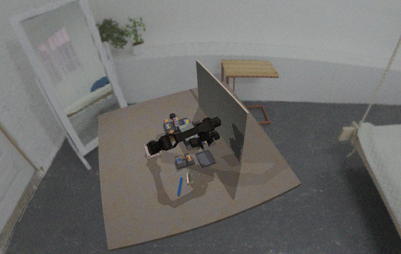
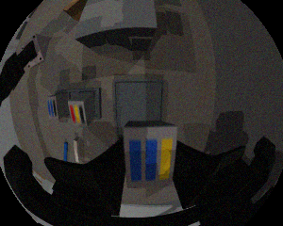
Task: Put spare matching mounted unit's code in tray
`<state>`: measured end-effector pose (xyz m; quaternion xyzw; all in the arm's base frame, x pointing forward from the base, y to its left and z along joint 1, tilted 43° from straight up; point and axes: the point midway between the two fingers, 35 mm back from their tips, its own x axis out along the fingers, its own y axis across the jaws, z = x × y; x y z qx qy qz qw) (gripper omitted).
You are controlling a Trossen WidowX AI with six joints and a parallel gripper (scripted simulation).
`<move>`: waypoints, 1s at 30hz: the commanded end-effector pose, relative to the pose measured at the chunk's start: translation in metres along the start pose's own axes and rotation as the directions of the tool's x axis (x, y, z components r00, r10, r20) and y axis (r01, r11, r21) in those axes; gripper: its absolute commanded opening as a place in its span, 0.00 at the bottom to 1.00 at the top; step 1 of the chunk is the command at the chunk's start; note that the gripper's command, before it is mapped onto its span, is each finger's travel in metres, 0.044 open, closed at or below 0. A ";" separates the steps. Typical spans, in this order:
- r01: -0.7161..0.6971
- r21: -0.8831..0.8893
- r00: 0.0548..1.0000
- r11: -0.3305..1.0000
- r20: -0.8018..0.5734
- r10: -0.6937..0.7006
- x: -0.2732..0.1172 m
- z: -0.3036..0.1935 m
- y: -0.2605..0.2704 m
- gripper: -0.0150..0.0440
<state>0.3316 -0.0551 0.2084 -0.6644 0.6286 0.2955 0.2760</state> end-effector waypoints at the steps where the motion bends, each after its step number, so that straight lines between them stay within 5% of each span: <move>1: 0.008 0.000 1.000 1.000 -0.005 -0.008 0.001 -0.001 0.000 0.25; 30: 0.008 0.000 1.000 1.000 -0.003 -0.008 0.022 -0.001 -0.003 0.25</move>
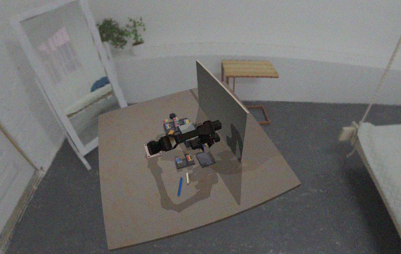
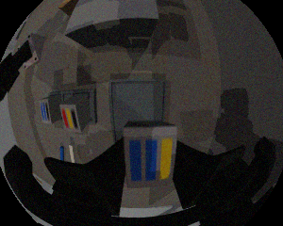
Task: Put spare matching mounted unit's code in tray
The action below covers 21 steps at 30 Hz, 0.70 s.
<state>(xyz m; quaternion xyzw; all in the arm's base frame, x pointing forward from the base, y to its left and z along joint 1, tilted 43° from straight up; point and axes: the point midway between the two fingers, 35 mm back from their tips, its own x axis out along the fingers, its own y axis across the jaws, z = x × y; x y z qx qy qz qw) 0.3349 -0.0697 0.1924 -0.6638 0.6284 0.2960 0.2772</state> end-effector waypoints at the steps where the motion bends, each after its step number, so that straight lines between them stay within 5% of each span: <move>1: 0.008 -0.001 1.000 1.000 -0.005 -0.008 0.001 -0.001 0.000 0.25; 21: 0.008 -0.001 1.000 1.000 -0.005 -0.008 0.016 -0.001 -0.001 0.25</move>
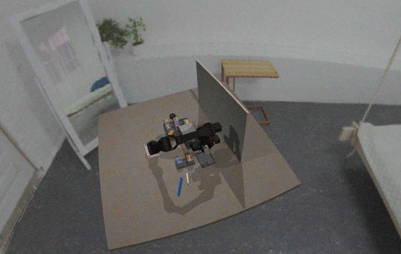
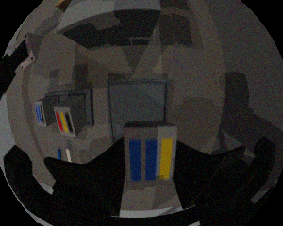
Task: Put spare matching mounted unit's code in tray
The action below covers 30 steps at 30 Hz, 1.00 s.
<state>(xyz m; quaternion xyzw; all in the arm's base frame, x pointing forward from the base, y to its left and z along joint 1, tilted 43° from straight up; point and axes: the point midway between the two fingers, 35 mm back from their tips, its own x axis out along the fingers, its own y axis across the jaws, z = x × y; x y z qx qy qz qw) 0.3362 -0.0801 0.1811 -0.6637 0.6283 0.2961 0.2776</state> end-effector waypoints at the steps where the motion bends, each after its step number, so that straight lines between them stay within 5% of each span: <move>1: 0.008 -0.001 1.000 1.000 -0.006 -0.008 0.001 -0.001 0.000 0.25; 30: 0.008 -0.001 1.000 1.000 -0.007 -0.008 0.022 -0.002 0.001 0.25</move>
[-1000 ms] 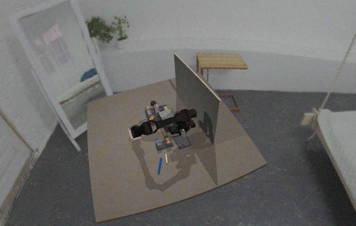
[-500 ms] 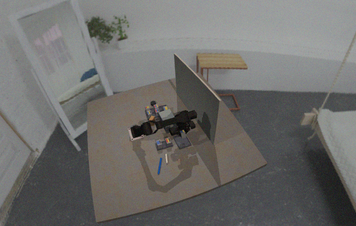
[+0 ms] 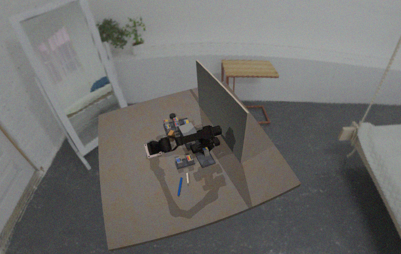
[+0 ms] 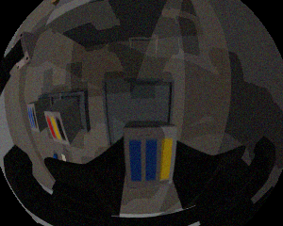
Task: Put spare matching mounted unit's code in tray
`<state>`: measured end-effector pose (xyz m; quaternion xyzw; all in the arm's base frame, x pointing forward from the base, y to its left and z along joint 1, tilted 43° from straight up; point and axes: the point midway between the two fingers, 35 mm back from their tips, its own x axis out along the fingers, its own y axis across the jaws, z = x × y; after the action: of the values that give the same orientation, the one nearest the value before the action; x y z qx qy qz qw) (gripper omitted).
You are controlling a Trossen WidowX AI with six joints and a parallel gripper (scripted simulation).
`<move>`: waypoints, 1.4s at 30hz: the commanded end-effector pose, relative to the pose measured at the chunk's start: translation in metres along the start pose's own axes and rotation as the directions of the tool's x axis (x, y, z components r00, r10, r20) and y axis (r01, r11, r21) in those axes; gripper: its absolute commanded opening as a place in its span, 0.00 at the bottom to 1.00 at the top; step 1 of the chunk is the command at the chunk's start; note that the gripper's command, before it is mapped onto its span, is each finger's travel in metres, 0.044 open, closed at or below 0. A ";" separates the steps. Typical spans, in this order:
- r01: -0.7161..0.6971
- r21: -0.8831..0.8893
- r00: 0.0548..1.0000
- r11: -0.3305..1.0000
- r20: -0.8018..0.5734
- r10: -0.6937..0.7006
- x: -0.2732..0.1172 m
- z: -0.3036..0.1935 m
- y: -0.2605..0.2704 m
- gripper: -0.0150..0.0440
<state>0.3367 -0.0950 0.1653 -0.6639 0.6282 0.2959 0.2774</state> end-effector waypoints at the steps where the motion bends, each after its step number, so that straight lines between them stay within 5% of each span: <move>1: 0.007 -0.001 1.000 1.000 -0.006 -0.007 0.001 -0.001 0.000 0.25; 42: 0.006 -0.001 1.000 1.000 -0.011 -0.006 0.031 -0.002 0.004 0.25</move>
<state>0.3344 -0.1163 0.1436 -0.6644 0.6289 0.2946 0.2762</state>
